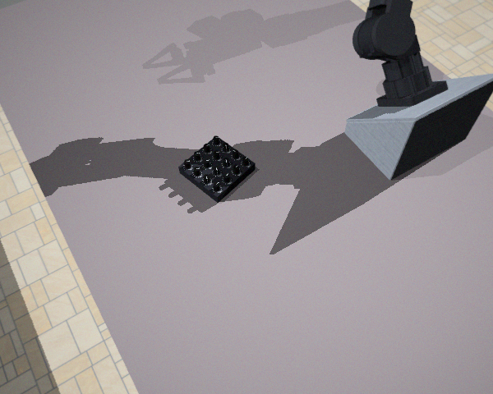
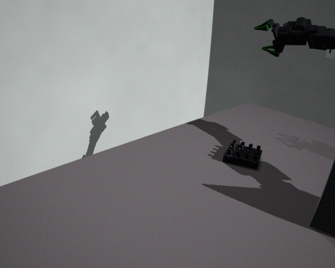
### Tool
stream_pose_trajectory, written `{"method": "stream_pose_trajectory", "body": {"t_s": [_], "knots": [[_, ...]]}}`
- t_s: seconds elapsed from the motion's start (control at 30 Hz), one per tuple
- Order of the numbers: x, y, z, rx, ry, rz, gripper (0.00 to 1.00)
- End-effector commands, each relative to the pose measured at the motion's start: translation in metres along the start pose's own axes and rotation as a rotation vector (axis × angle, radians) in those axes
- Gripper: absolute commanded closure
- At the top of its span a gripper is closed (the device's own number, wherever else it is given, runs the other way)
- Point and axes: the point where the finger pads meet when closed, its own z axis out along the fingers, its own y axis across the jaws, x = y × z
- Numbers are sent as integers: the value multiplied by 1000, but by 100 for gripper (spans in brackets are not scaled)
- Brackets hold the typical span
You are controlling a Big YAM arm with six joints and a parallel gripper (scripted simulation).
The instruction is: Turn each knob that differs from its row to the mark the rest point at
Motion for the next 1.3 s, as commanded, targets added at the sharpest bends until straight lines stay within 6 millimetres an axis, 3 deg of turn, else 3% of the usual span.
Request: {"method": "stream_pose_trajectory", "body": {"t_s": [0.0, 0.03, 0.07, 0.13, 0.2, 0.23, 0.27, 0.33, 0.47, 0.5, 0.53, 0.6, 0.63, 0.7, 0.77, 0.87, 1.27], "knots": [[-2, 35, 8, -70, -48, -130, 0], [0, 44, 8, -86, -54, -148, 0], [28, 52, 16, -81, 1, -189, 0], [53, 50, 20, -64, 73, -207, 0], [53, 50, 20, -64, 73, -207, 0], [68, 30, 28, -4, 129, -220, 0], [88, 26, 30, 12, 177, -232, 0], [118, 37, 32, 8, 247, -257, 0], [174, 24, 33, 70, 402, -317, 0], [178, 23, 34, 82, 422, -329, 0], [204, 17, 31, 102, 486, -355, 0], [222, 13, 29, 127, 544, -387, 0], [244, 7, 23, 145, 605, -416, 0], [265, 1, 18, 170, 673, -456, 0], [265, 1, 18, 170, 673, -456, 0], [315, -15, -2, 222, 836, -560, 0], [402, -56, -68, 322, 1223, -886, 0]]}}
